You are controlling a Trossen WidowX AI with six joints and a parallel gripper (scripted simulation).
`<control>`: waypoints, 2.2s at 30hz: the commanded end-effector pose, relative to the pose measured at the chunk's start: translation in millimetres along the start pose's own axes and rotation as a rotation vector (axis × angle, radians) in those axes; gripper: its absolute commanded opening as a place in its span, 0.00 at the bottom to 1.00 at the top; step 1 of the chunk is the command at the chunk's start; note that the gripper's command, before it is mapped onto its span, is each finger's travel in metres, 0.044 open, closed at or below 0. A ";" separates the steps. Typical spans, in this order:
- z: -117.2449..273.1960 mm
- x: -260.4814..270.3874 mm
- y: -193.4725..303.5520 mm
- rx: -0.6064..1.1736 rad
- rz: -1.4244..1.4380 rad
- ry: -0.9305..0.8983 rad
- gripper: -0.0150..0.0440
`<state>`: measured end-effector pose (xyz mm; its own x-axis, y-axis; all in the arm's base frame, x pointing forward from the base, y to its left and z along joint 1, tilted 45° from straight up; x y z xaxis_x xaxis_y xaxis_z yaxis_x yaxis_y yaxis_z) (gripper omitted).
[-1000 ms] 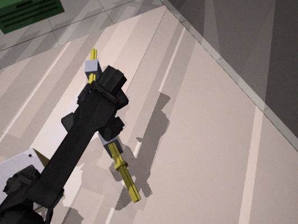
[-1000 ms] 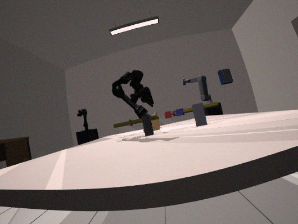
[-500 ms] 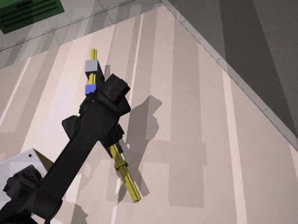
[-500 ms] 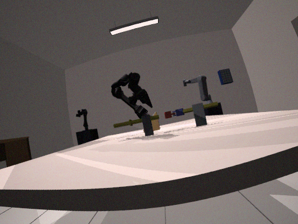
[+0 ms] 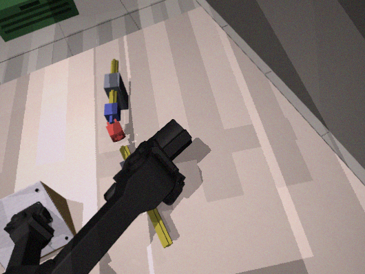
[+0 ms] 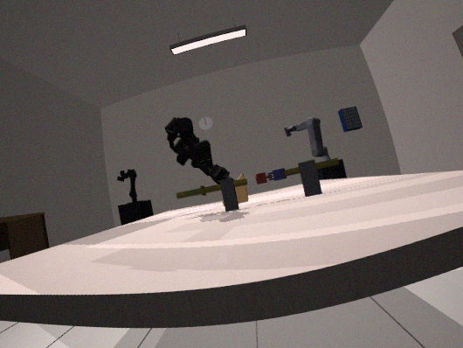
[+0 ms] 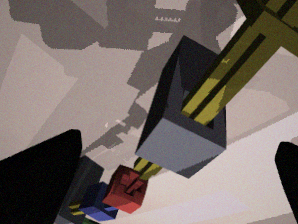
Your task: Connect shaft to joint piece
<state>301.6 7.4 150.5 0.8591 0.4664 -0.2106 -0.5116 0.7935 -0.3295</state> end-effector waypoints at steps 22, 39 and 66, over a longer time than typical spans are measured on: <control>45.9 -84.2 -86.7 -0.070 0.520 0.193 1.00; 9.6 -91.5 -91.9 -0.270 0.004 0.119 1.00; -24.6 -103.1 -94.7 -0.406 -0.398 0.028 1.00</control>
<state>261.7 -121.6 185.5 0.9885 0.1504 -0.0150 -0.1158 0.6902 -0.7142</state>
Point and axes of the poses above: the point midway between the two fingers, 35 mm back from their tips, its own z axis back along the fingers, its own x axis across the jaws, y = z × x, the point moved 3 cm from there along z, back along the fingers, and after that the axes turned 11 degrees about z, right-handed, at the moved point
